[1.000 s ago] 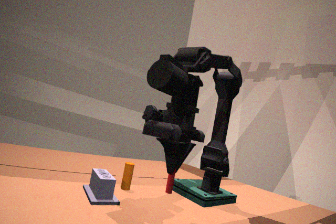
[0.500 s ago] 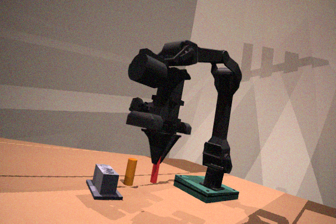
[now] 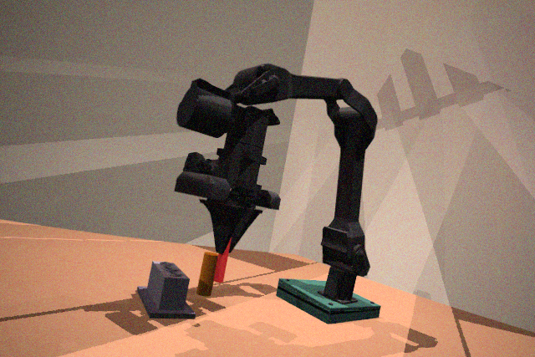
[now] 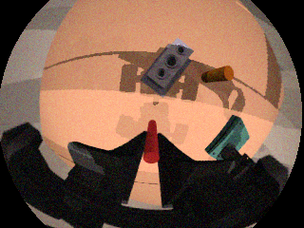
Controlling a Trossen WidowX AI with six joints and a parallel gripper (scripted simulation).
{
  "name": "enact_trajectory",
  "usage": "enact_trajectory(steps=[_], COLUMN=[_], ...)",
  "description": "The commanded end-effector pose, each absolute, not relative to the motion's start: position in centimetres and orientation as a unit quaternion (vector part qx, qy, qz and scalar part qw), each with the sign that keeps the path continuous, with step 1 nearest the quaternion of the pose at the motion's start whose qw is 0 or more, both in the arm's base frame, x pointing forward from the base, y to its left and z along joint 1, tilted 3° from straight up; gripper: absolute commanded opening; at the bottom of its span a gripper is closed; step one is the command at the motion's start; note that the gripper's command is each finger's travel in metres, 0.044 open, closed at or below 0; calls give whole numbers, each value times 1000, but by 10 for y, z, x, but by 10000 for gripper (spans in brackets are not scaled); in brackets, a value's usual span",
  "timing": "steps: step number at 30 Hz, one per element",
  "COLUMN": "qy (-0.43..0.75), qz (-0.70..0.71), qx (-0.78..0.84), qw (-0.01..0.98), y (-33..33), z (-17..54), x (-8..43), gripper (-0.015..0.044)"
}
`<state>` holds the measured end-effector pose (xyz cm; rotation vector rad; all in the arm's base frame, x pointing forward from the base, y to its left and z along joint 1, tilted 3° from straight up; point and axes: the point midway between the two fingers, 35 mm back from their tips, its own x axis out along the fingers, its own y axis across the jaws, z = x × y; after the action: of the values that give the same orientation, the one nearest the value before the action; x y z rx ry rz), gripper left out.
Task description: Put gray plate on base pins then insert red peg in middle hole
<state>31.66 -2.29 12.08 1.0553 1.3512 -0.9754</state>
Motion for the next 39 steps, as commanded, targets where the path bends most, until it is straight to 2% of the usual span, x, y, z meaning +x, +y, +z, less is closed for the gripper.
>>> enact_trajectory(steps=[1,32,39], qy=[571,569,569], qz=[-412,-411,-411], qx=[445,442,442], qw=[553,558,559], y=[-37,-133,-137], z=[121,115,115], x=[321,327,327], gripper=[0,0,0])
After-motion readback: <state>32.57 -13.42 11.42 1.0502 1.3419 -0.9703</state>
